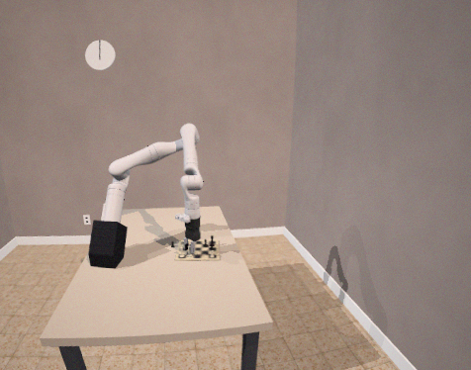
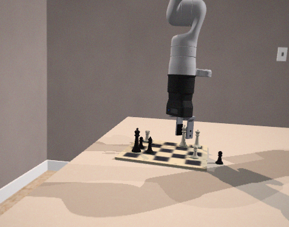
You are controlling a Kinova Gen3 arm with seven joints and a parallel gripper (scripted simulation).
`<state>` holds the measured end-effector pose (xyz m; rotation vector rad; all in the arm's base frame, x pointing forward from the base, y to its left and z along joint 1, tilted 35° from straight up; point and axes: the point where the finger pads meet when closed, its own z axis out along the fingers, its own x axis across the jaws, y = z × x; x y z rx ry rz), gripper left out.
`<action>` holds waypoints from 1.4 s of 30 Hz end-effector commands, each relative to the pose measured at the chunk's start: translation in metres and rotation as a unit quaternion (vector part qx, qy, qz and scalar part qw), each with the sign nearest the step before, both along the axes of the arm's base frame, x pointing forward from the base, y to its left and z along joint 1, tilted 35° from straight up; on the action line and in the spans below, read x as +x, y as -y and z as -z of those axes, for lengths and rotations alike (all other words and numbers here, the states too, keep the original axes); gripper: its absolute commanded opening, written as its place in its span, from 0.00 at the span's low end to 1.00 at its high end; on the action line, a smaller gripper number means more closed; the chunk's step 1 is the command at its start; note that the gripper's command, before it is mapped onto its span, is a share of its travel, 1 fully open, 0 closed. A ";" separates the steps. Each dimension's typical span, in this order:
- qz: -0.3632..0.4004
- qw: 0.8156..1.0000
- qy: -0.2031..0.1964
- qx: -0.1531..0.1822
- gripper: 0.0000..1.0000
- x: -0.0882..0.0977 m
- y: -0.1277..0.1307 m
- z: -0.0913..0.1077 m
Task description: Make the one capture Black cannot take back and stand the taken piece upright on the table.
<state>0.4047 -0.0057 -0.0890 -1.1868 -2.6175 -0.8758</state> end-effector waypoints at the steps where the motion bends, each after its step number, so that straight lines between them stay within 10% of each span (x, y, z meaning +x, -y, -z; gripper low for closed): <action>1: 0.001 1.000 0.001 0.000 0.79 0.000 0.001 0.000; 15: 0.001 1.000 0.001 0.000 0.79 0.000 0.001 0.000; 16: 0.001 1.000 0.001 0.000 0.00 0.000 0.001 0.000; 42: 0.001 1.000 0.001 0.000 0.00 0.000 0.001 0.000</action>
